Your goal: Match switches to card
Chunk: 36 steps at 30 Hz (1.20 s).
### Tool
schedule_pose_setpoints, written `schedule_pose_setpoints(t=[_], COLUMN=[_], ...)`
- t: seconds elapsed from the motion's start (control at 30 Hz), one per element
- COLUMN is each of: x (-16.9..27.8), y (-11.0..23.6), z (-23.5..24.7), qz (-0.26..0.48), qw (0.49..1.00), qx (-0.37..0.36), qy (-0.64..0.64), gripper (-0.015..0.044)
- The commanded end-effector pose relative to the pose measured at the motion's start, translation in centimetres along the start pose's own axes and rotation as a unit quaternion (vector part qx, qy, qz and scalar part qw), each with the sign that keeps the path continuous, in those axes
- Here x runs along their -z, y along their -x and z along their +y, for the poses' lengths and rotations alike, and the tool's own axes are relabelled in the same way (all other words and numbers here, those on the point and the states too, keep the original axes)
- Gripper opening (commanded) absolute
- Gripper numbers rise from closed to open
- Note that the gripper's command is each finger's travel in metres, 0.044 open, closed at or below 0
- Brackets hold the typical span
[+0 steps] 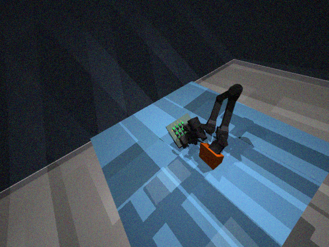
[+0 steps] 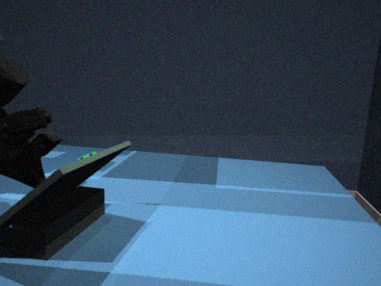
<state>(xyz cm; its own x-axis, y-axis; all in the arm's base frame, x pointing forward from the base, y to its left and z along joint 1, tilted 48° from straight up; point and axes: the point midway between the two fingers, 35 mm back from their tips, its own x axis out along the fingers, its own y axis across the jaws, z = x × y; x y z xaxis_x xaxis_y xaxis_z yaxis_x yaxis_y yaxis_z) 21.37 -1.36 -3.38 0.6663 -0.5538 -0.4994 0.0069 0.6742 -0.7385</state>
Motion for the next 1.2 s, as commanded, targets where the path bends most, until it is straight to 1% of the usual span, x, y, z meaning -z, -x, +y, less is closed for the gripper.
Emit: schedule_pose_setpoints(t=[0.0, 0.2, 0.3, 0.5, 0.7, 1.0, 1.07, 1.17], x=[0.1, 0.1, 0.0, 0.0, -0.3, -0.3, -1.1, -4.5], y=[-0.1, -0.2, 0.4, 3.2, 6.3, 6.4, 6.5, 6.9], z=[0.0, 0.0, 0.6, 1.5, 0.2, 0.1, 0.4, 1.4], qz=[0.001, 0.001, 0.004, 0.019, 0.015, 0.015, 0.015, 0.014], qw=[1.000, 1.000, 1.000, 1.000, 1.000, 1.000, 1.000, 1.000], qx=[-0.001, -0.001, -0.007, -0.018, -0.004, -0.003, -0.004, -0.004], qy=[0.002, 0.002, -0.002, -0.002, 0.001, 0.001, 0.001, 0.000], gripper=[0.0000, 0.0000, 0.0000, 0.0000, 0.0000, 0.0000, 0.0000, 0.0000])
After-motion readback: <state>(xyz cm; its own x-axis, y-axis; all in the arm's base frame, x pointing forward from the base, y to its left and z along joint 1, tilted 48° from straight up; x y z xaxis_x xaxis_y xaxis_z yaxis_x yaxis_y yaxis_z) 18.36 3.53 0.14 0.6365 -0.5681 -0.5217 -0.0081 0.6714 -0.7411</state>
